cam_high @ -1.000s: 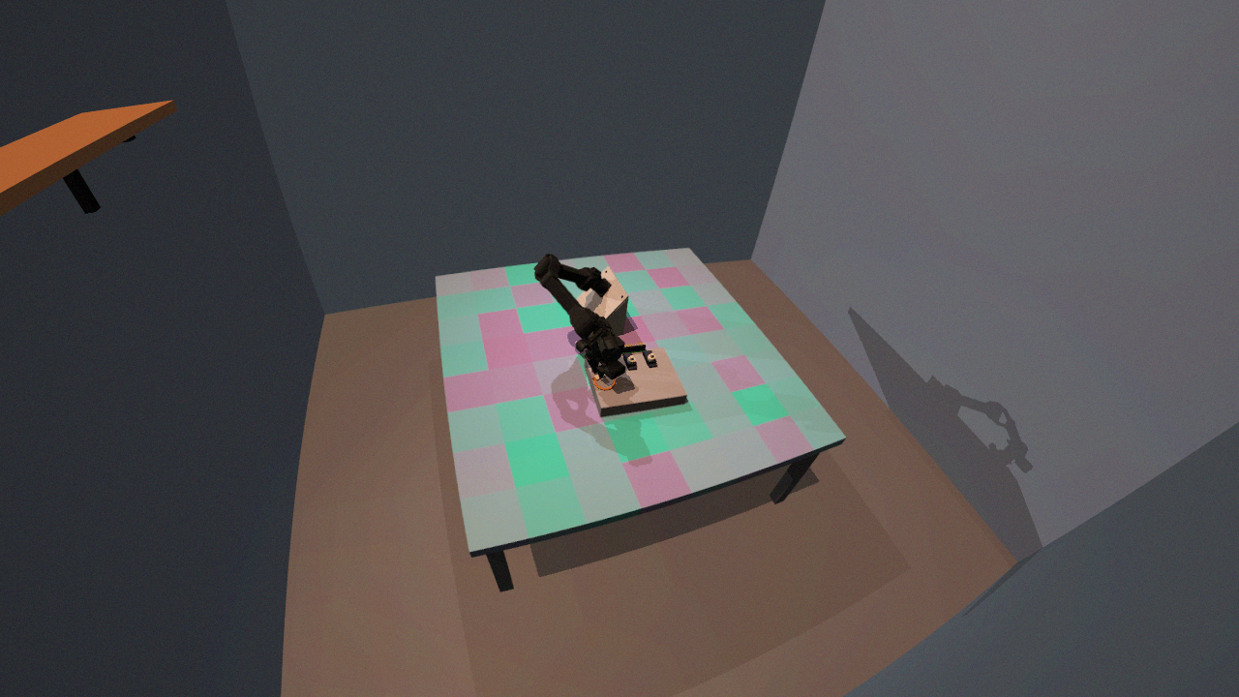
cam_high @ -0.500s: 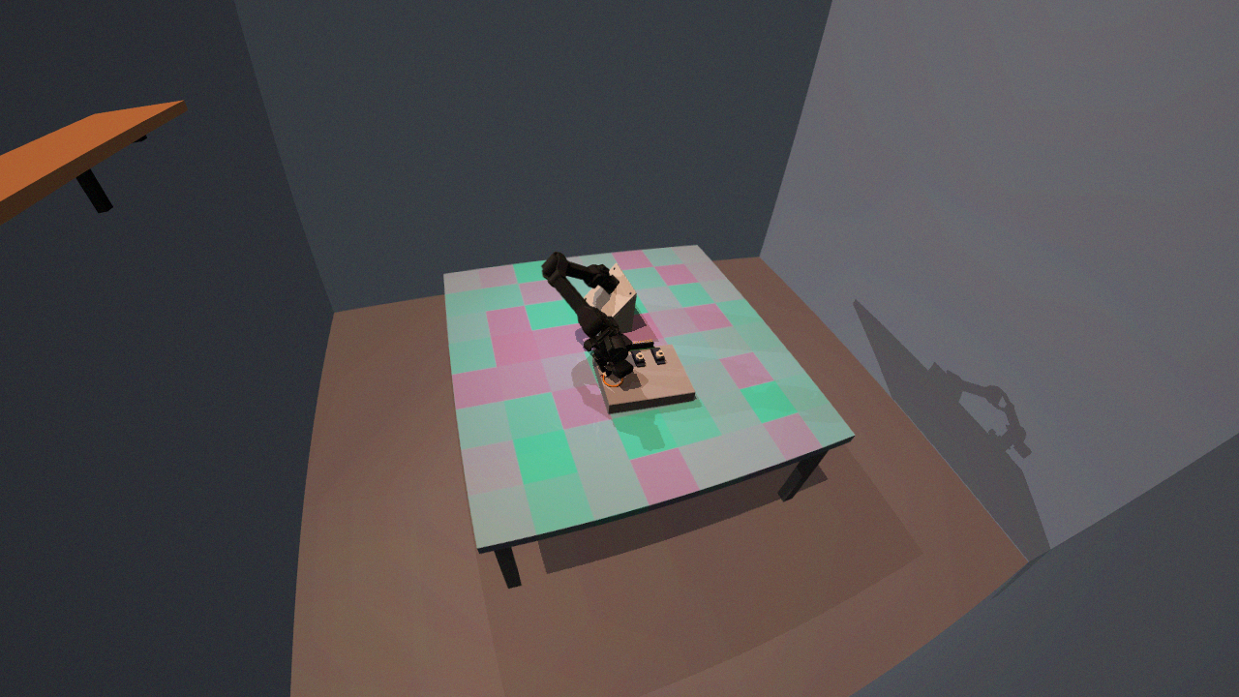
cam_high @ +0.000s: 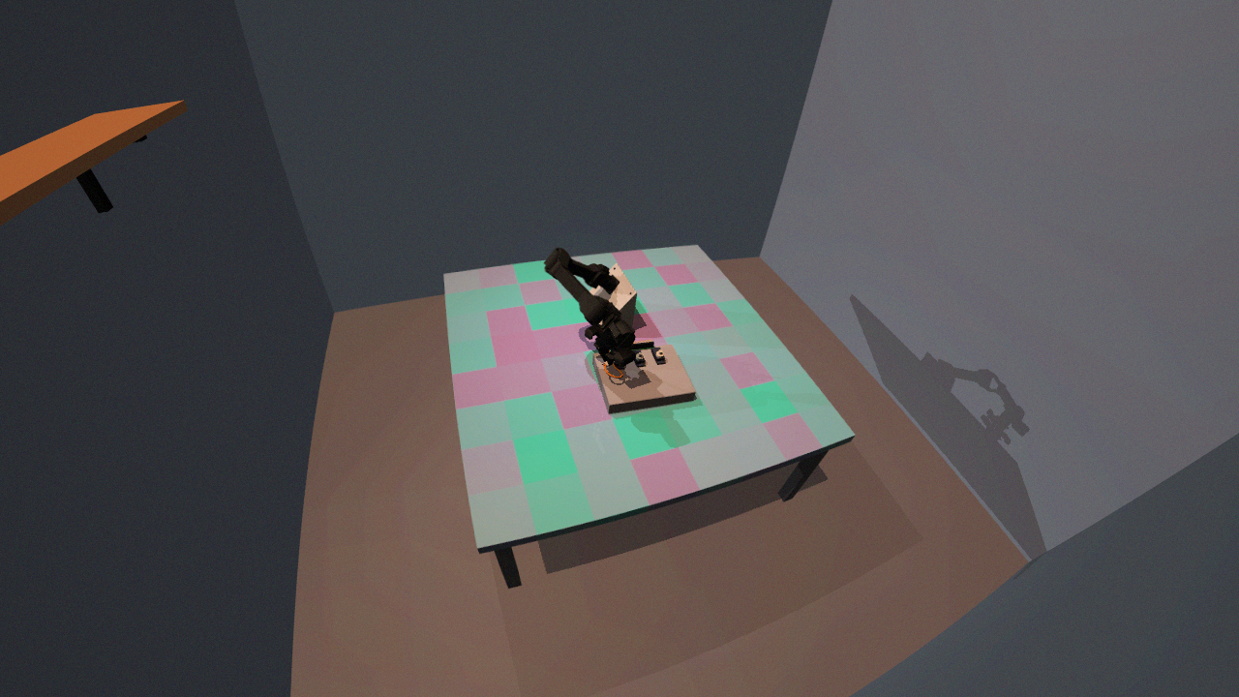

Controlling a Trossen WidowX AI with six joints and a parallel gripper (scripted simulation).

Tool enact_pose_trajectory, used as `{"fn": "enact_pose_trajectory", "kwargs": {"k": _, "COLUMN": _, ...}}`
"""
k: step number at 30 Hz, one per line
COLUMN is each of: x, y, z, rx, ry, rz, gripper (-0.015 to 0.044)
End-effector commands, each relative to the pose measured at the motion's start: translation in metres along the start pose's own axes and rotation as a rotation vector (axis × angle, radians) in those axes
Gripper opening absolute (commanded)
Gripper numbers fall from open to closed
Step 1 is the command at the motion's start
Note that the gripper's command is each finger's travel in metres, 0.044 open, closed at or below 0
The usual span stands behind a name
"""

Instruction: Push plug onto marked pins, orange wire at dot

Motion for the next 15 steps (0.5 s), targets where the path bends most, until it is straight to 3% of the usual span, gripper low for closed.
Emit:
{"fn": "enact_pose_trajectory", "kwargs": {"k": 1, "x": 0.002, "y": 0.005, "z": 0.001, "rx": -0.001, "ry": -0.027, "rz": 0.007, "gripper": 0.0}}
{"fn": "enact_pose_trajectory", "kwargs": {"k": 15, "x": 0.02, "y": 0.012, "z": 0.034, "rx": -0.011, "ry": -0.398, "rz": 0.005, "gripper": 0.0}}
Point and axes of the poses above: the point midway between the two fingers, 35 mm back from their tips, its own y axis back along the fingers, its own x axis across the jaws, z = x × y, the point moved 8 cm from there along y, back along the fingers
